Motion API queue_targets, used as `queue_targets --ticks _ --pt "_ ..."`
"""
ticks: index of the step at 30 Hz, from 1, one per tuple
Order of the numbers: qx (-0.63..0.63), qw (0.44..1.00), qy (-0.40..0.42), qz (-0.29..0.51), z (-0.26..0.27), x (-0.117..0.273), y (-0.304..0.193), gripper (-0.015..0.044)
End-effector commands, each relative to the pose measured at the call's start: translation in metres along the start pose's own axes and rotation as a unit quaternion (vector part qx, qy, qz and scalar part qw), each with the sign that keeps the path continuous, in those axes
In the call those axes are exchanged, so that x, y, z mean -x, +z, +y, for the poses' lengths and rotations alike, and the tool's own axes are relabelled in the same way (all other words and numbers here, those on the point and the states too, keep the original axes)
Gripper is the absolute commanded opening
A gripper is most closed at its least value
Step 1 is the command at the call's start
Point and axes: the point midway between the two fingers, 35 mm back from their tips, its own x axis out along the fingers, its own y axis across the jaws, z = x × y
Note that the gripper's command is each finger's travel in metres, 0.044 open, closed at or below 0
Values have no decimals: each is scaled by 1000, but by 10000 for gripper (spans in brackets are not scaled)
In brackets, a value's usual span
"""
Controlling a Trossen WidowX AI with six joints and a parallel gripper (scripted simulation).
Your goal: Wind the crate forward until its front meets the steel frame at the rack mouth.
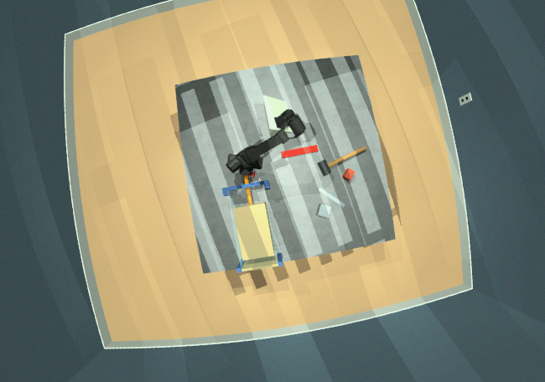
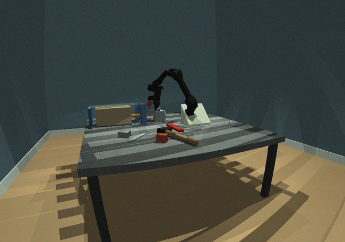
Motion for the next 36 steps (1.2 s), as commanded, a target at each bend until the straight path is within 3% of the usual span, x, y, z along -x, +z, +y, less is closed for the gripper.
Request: queue_targets --ticks 1,36 --pt "-227 973 -34 6 -16 -4 6 0" --pt "-394 917 -62 28 -29 -4 9 0"
